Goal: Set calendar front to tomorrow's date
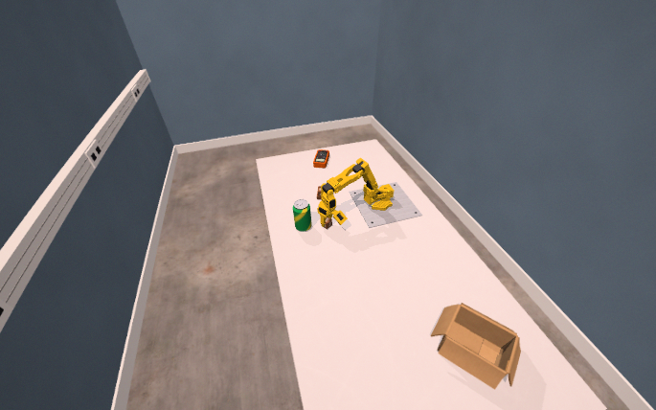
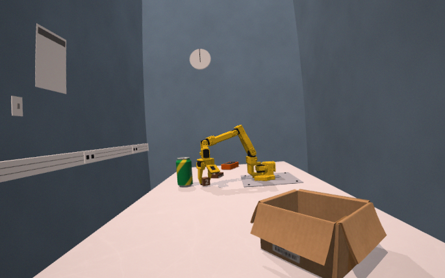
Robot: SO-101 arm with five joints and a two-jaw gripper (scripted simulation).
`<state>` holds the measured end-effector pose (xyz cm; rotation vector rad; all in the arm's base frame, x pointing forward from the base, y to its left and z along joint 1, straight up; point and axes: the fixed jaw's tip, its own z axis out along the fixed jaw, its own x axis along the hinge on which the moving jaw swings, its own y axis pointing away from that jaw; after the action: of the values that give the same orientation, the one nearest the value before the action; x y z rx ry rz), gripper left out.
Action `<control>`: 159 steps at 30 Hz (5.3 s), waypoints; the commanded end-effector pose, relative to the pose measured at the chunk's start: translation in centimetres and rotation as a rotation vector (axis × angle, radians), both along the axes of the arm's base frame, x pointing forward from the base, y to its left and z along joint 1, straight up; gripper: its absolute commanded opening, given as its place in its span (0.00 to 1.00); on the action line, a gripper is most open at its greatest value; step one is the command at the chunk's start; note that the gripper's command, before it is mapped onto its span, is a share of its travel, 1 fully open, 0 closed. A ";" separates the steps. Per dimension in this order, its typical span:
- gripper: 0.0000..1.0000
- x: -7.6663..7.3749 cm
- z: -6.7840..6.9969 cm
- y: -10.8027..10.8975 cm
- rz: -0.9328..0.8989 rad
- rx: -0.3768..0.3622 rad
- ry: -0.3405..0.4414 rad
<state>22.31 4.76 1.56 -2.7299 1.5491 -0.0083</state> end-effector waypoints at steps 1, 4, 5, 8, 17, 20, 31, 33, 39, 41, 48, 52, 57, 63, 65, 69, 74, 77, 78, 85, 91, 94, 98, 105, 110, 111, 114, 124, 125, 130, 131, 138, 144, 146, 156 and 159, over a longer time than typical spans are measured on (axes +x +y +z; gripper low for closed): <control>0.00 -0.2 -0.4 -0.2 0.000 -0.001 0.013; 0.00 -0.2 -0.4 -0.2 0.000 -0.001 0.013; 0.00 -0.2 -0.4 -0.2 0.000 -0.001 0.013; 0.00 -0.2 -0.5 -0.2 0.000 -0.001 0.013; 0.00 -0.2 -0.7 -0.2 0.000 -0.001 0.013; 0.00 -0.2 -0.7 -0.2 0.000 -0.001 0.013; 0.17 -0.2 -0.7 -0.2 0.000 -0.001 0.013; 0.18 -0.2 -0.7 -0.2 0.000 -0.001 0.013; 0.19 -0.2 -0.7 -0.2 0.000 -0.001 0.013; 0.19 -0.2 -0.7 -0.2 0.000 -0.001 0.013; 0.24 -0.2 -0.7 -0.2 0.000 -0.001 0.013; 0.27 -0.2 -0.7 -0.2 0.000 -0.001 0.013; 0.31 -0.2 -0.7 -0.2 0.000 -0.001 0.013; 0.35 -0.2 -0.7 -0.2 0.000 -0.001 0.013; 0.36 -0.2 -0.7 -0.2 0.000 -0.001 0.013; 0.36 -0.2 -0.7 -0.2 0.000 -0.001 0.013; 0.36 -0.2 -0.6 -0.2 0.000 -0.001 0.012; 0.36 -0.1 -0.2 -0.2 0.000 -0.001 0.012; 0.36 -0.1 0.0 -0.2 0.000 -0.001 0.012; 0.36 0.1 2.3 -0.2 0.000 0.000 0.008; 0.36 0.0 3.7 -0.2 0.000 0.000 0.006; 0.36 -0.1 4.6 -0.2 0.000 0.001 0.004; 0.36 -0.1 5.2 -0.2 0.000 0.002 -0.001; 0.36 0.0 5.3 -0.2 0.000 0.003 -0.009; 0.36 0.0 5.3 -0.2 0.000 0.003 -0.009; 0.36 0.0 5.3 -0.2 0.000 0.003 -0.009; 0.36 0.0 5.3 -0.2 0.000 0.003 -0.009; 0.36 0.0 5.4 -0.2 0.000 0.004 -0.013; 0.36 0.0 5.5 -0.2 0.000 0.005 -0.018; 0.36 0.3 6.9 -0.1 0.000 0.021 -0.089; 0.36 0.4 7.4 -0.1 0.000 0.026 -0.111; 0.35 0.6 10.3 -0.1 0.000 0.057 -0.253; 0.35 0.3 13.7 -0.1 0.000 0.093 -0.418; 0.35 0.2 14.5 -0.2 0.000 0.101 -0.455; 0.35 0.0 15.4 -0.2 0.000 0.110 -0.497; 0.35 0.0 15.3 -0.2 0.000 0.109 -0.495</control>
<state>22.38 4.79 16.39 -2.4033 1.3632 -0.5170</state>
